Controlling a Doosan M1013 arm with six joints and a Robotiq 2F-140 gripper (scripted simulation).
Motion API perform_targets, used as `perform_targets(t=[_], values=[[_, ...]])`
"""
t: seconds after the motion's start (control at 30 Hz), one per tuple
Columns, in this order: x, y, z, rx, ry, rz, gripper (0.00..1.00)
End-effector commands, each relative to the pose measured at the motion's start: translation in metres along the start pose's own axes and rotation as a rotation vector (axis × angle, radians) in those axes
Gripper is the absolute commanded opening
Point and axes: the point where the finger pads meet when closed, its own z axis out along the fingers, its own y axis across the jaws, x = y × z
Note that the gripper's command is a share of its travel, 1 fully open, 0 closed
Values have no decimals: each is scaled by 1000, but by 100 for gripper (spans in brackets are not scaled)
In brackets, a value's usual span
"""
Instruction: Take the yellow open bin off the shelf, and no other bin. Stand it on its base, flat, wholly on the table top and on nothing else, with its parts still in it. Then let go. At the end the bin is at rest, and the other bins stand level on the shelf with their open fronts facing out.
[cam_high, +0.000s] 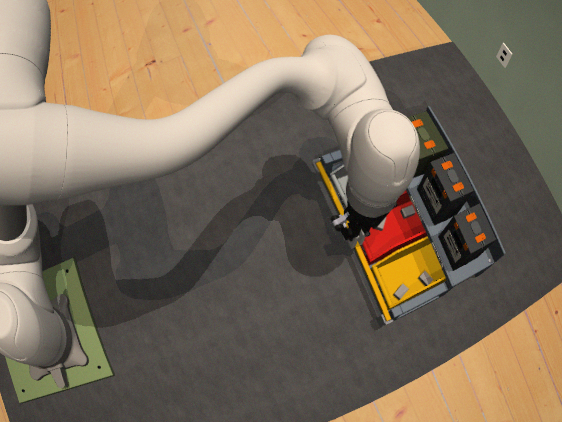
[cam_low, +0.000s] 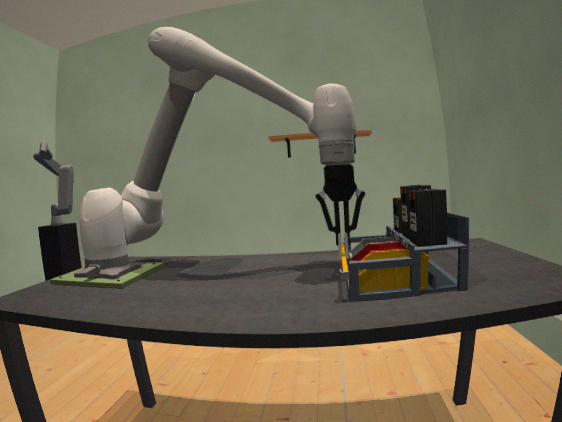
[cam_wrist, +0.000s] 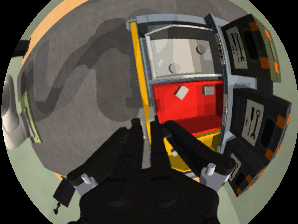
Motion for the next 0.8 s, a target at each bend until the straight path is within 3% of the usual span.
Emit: perform_targets(t=[0.0, 0.53, 0.77], values=[[0, 0, 0, 0, 0, 0, 0], [0, 0, 0, 0, 0, 0, 0], [0, 0, -10, 0, 0, 0, 0]])
